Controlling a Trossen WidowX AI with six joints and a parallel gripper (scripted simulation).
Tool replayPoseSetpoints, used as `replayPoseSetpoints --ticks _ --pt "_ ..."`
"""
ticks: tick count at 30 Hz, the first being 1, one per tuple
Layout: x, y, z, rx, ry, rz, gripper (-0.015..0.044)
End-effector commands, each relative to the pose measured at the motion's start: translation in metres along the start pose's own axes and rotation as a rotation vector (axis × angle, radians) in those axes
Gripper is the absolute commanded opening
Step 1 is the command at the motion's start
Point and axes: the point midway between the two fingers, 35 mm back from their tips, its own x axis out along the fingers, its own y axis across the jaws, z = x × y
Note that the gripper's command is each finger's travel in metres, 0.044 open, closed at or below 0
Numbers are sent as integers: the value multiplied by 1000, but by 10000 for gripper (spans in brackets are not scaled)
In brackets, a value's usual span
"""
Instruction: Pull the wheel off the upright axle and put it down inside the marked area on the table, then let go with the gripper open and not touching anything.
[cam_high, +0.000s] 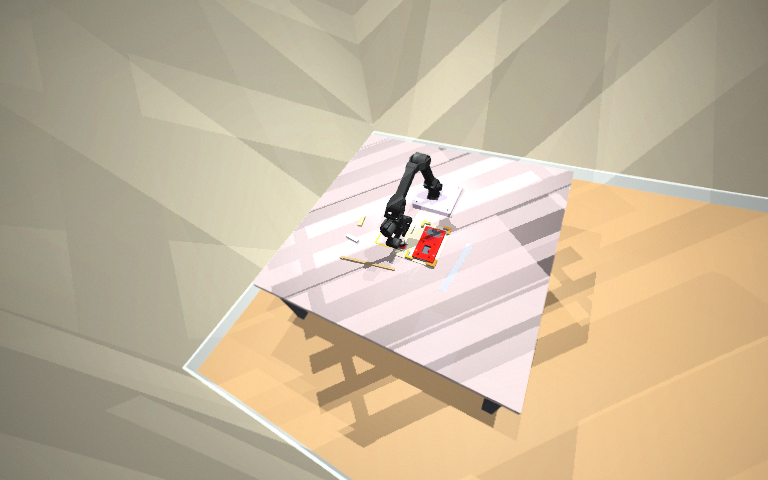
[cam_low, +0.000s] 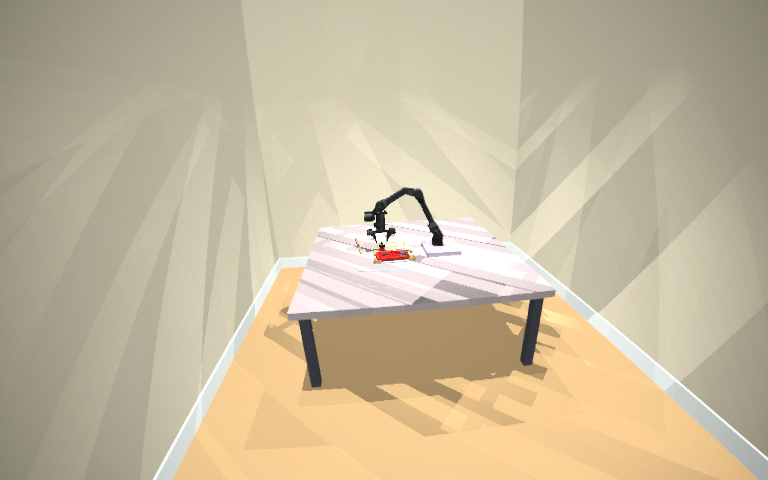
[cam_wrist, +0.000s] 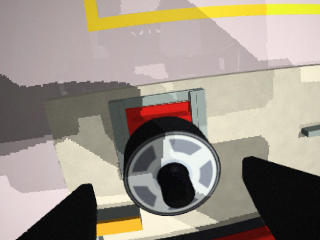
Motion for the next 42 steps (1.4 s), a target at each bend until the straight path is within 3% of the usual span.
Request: replayPoseSetpoints --ticks 1,8,11,21,27,42 --pt "16 -2 0 6 -4 -6 300" --pt "16 -2 0 6 -4 -6 300" --pt "12 -1 0 0 0 0 221" --pt "12 -1 0 0 0 0 155" --pt "11 0 0 0 0 0 0" --pt "6 0 0 1 -1 -1 0"
